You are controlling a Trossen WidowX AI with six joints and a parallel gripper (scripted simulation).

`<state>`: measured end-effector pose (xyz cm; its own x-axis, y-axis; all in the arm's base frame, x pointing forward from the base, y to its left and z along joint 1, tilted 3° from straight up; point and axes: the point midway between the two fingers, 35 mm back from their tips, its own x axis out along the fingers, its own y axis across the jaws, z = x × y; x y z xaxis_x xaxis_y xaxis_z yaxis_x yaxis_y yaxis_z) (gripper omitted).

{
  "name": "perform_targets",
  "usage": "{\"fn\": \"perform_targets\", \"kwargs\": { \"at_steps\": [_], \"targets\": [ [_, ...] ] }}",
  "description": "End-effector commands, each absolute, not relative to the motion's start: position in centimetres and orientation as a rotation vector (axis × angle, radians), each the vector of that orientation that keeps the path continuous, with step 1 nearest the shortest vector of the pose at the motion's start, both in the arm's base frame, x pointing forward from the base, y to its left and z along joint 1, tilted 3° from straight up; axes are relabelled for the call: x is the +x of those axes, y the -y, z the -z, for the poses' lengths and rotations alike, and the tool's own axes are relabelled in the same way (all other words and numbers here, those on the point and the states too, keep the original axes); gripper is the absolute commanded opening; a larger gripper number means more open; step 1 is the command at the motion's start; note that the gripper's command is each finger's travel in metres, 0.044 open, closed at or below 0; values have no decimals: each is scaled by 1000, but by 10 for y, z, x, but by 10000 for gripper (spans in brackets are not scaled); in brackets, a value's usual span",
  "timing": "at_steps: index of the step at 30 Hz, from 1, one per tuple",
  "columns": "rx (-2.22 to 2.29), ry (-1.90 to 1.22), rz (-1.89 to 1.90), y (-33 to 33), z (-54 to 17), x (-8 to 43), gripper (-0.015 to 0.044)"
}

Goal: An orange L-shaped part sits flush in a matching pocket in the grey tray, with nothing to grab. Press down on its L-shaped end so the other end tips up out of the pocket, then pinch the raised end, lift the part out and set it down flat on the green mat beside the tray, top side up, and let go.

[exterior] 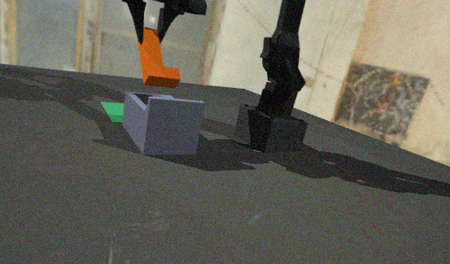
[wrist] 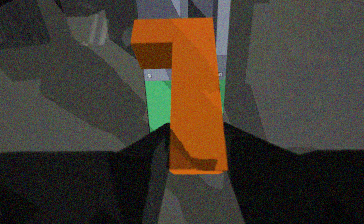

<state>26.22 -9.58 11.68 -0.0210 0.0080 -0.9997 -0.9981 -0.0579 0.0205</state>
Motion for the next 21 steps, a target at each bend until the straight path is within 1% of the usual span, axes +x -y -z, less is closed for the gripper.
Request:
{"fn": "perform_targets", "kwargs": {
  "at_steps": [1, 16, 21],
  "targets": [
    [-1238, -1195, -1271, 116, -116, 262, 0],
    [-1241, -1199, -1269, 177, -116, 260, 0],
    [-1241, -1199, -1269, 182, -116, 260, 0]
  ]
}}
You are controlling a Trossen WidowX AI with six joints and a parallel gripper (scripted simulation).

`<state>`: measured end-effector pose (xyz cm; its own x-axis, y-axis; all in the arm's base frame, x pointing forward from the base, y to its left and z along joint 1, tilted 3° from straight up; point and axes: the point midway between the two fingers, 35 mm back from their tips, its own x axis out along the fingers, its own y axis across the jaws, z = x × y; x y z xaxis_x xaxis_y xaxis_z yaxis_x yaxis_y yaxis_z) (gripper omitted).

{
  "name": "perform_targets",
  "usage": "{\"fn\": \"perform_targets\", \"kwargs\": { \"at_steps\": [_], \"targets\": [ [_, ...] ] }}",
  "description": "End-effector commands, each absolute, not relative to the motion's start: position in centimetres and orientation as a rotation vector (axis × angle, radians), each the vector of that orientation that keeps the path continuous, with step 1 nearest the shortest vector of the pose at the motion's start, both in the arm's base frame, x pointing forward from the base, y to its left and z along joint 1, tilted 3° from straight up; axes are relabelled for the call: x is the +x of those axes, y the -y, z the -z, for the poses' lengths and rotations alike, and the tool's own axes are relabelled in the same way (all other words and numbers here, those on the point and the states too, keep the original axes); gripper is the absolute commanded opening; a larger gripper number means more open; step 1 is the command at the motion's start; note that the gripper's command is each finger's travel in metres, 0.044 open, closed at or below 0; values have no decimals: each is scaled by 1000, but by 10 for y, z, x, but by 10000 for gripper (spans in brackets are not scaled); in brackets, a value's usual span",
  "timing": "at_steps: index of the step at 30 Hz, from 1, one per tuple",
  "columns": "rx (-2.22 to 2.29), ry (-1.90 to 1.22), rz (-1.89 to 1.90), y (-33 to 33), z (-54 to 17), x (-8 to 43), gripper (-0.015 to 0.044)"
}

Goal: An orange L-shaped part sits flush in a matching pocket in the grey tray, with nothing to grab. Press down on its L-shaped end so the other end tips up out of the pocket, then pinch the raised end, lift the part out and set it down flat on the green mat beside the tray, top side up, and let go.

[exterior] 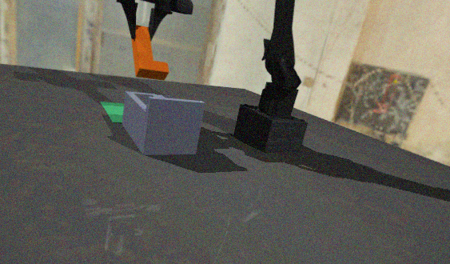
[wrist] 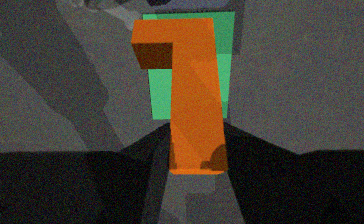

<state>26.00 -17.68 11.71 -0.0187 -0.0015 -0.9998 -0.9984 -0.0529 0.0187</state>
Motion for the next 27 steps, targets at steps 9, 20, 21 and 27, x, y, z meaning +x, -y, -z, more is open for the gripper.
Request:
{"fn": "perform_targets", "kwargs": {
  "at_steps": [9, 20, 21, 27],
  "targets": [
    [-1241, -1199, -1269, 182, -107, 260, 0],
    [-1241, -1199, -1269, 182, -89, 259, 0],
    [-1241, -1199, -1269, 182, -88, 259, 0],
    [-1241, -1199, -1269, 182, -79, 259, 0]
  ]
}}
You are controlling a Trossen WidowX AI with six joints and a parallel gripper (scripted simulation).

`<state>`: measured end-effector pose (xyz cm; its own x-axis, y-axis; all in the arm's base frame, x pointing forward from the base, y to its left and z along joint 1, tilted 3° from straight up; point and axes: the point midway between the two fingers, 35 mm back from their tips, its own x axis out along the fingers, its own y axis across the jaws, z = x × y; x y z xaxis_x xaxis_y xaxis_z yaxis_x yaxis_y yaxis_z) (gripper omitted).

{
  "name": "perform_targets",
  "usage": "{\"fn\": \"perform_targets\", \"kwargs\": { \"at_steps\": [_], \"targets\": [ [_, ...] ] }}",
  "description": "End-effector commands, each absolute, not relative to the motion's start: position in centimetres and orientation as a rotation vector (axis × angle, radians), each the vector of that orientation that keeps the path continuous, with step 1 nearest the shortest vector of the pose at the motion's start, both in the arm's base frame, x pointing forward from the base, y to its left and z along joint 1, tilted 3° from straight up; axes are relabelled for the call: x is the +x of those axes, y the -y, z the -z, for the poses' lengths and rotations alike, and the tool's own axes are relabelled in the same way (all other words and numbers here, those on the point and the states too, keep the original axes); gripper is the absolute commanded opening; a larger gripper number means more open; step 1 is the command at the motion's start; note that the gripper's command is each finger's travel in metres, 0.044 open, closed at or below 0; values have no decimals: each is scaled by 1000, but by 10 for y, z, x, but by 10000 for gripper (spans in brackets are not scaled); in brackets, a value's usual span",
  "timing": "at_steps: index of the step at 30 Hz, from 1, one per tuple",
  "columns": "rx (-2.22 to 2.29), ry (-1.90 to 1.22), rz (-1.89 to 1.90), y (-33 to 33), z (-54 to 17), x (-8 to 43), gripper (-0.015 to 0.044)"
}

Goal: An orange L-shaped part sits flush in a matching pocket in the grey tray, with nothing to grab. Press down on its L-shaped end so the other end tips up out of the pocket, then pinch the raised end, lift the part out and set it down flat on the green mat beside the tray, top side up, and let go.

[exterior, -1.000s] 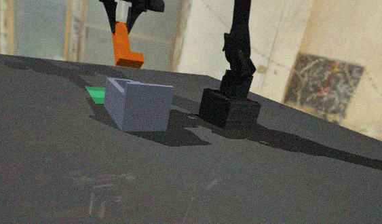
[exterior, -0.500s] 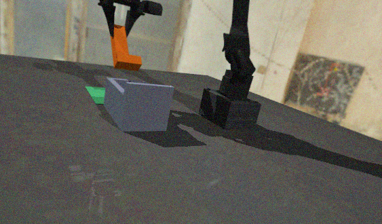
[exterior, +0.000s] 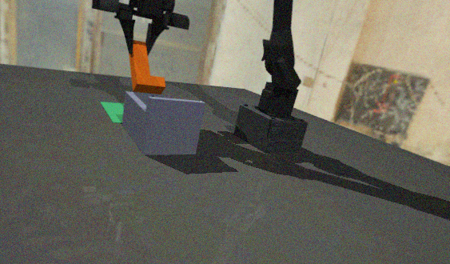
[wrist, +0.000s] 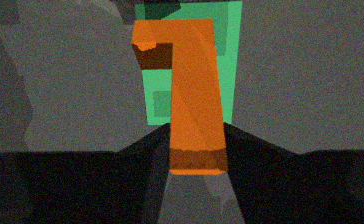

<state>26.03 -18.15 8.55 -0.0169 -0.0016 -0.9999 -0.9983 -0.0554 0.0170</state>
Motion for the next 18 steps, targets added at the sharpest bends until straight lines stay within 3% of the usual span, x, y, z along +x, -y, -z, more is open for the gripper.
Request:
{"fn": "perform_targets", "kwargs": {
  "at_steps": [1, 18],
  "targets": [
    [-1241, -1199, -1269, 182, -77, 259, 0],
    [-1241, -1199, -1269, 182, -51, 258, 0]
  ]
}}
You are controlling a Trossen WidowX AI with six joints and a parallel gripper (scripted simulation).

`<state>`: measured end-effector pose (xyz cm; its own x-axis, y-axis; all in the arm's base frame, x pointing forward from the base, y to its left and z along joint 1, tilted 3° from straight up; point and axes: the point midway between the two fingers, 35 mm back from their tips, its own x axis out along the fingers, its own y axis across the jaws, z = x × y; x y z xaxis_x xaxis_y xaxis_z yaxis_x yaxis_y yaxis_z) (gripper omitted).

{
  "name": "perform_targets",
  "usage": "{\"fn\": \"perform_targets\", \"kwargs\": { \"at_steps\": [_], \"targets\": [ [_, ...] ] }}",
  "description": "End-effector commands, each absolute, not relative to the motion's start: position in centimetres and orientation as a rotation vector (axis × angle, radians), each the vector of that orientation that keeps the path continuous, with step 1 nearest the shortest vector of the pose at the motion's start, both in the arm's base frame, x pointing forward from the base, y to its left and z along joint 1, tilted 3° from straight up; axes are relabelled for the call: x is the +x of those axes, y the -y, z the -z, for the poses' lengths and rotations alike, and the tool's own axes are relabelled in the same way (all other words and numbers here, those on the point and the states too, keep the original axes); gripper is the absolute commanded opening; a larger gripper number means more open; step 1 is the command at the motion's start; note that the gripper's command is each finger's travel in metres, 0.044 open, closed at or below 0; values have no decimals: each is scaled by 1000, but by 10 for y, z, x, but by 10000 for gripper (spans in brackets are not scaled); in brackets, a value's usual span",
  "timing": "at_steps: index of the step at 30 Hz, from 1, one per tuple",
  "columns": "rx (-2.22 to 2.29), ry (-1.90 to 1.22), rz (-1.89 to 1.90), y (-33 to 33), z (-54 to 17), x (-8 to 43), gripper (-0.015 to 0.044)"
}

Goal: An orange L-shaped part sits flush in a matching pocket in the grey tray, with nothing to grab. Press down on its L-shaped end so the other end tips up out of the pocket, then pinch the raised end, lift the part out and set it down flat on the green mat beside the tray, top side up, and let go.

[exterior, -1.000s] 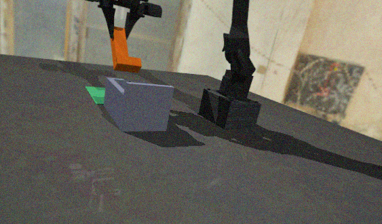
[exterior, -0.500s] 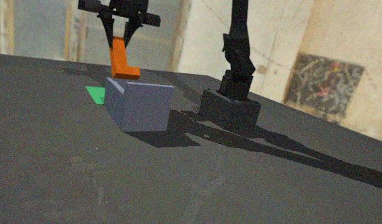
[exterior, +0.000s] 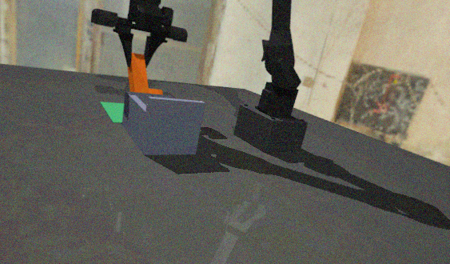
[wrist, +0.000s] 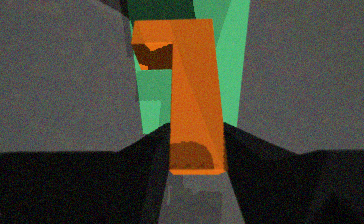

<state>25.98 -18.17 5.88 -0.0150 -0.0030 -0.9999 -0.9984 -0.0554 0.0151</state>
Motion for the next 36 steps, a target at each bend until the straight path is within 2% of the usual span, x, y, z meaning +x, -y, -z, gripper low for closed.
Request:
{"fn": "perform_targets", "kwargs": {
  "at_steps": [1, 32, 36],
  "targets": [
    [-1241, -1199, -1269, 182, -49, 258, 0],
    [-1239, -1197, -1267, 181, -35, 258, 0],
    [-1239, -1197, -1267, 181, -35, 258, 105]
  ]
}}
